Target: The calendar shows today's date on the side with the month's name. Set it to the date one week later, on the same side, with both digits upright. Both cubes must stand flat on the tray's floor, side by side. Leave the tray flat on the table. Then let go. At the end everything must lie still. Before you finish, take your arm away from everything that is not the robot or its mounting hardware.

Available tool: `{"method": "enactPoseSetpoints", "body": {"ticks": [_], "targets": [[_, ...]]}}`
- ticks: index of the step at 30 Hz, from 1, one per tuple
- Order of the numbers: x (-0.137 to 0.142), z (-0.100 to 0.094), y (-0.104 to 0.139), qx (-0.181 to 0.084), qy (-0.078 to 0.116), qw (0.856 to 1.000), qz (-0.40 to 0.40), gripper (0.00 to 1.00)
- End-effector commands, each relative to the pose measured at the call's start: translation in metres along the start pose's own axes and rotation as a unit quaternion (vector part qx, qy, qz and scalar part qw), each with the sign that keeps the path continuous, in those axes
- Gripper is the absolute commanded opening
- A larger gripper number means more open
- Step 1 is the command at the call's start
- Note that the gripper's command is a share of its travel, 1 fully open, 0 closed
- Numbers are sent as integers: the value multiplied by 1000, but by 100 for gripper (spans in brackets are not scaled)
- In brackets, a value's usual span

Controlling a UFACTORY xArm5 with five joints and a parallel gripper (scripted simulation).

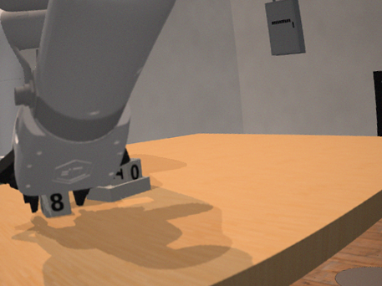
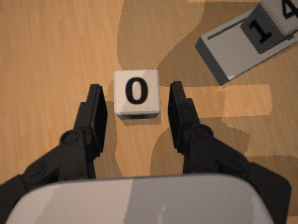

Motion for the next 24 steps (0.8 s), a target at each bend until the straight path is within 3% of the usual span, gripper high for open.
{"method": "enactPoseSetpoints", "body": {"ticks": [1, 24], "targets": [[0, -2, 0, -2, 0, 1000, 0, 71], [-1, -4, -4, -2, 0, 1000, 0, 71]]}}
Point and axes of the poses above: the point where the finger pads meet when closed, its own z axis out along the fingers, its own x axis across the jaws, y = z × x, the point moved 4 cm from there along -z, back along the fingers, and after that the axes turned 12 degrees about z, right-handed, at the moved point
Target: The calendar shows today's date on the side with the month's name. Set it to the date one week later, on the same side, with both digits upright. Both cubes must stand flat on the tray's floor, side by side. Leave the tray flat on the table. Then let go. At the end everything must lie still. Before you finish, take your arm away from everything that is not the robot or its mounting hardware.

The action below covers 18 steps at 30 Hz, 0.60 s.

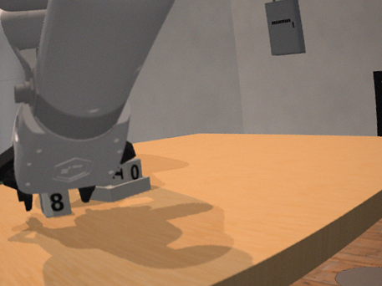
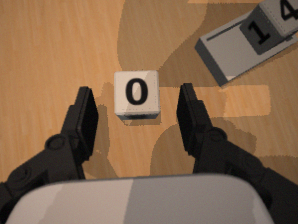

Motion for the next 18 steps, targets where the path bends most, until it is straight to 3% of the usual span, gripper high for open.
{"method": "enactPoseSetpoints", "body": {"ticks": [1, 18], "targets": [[-1, -5, -4, -2, 0, 1000, 0, 71], [-8, -30, -40, -2, 0, 1000, 0, 71]]}}
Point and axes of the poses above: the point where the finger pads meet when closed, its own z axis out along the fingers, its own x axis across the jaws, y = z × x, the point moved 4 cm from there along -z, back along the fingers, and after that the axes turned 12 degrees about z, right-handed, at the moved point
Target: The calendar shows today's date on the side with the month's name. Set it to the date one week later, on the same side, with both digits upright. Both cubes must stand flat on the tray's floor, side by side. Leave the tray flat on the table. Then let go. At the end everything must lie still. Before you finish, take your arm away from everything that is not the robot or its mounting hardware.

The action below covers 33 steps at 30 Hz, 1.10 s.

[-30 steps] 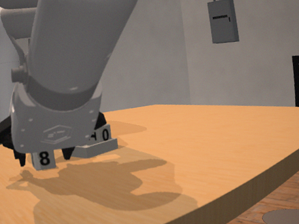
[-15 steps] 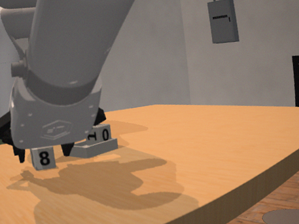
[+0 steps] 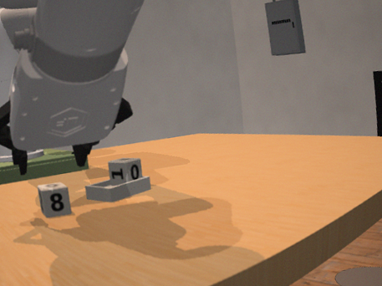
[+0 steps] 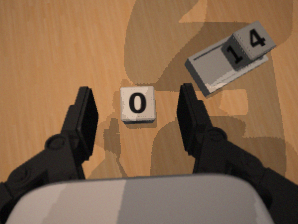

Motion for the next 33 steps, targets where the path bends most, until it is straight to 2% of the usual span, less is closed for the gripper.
{"method": "enactPoseSetpoints", "body": {"ticks": [1, 15, 18, 20, 27, 29, 33], "targets": [[-2, -9, -11, -2, 0, 1000, 0, 71], [-4, -16, -21, -2, 0, 1000, 0, 71], [-5, -16, -22, -16, 3, 1000, 0, 71], [-5, -16, -22, -16, 3, 1000, 0, 71], [-7, -17, -32, -104, 22, 994, 0, 71], [-7, -16, -33, -116, 24, 993, 0, 71], [-7, -16, -34, -120, 25, 992, 0, 71]]}}
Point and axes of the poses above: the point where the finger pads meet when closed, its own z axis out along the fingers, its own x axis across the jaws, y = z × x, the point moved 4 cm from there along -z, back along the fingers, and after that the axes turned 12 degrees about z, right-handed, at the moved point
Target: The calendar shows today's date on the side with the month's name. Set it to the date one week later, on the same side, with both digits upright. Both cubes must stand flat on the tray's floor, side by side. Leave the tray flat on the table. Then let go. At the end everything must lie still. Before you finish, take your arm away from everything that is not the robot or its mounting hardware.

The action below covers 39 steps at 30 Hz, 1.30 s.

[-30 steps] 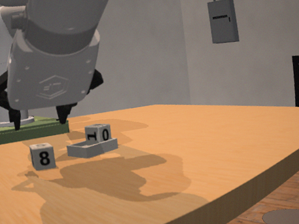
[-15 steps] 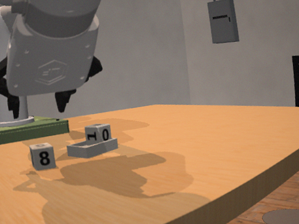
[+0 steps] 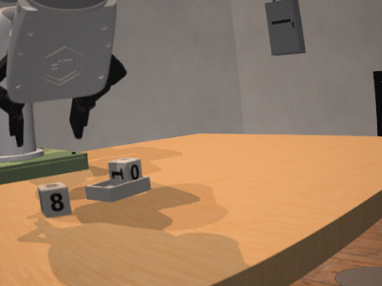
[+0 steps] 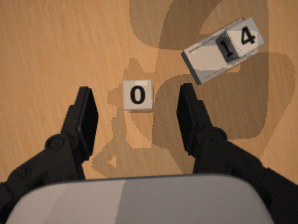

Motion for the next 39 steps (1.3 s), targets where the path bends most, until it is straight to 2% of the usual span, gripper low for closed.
{"method": "enactPoseSetpoints", "body": {"ticks": [1, 4, 10, 12, 21, 27, 29, 38, 39], "targets": [[0, -1, -1, -19, 4, 1000, 0, 71], [-1, -1, -2, -27, 6, 1000, 0, 71], [-3, 1, -12, -105, 22, 994, 0, 71], [-3, 1, -14, -123, 26, 992, 0, 71], [-4, 2, -16, -144, 30, 989, 0, 71], [-6, 6, -25, -221, 46, 974, 0, 71], [-6, 7, -28, -238, 50, 970, 0, 71], [-7, 8, -30, -258, 54, 964, 0, 71], [-7, 9, -30, -268, 56, 962, 0, 71]]}}
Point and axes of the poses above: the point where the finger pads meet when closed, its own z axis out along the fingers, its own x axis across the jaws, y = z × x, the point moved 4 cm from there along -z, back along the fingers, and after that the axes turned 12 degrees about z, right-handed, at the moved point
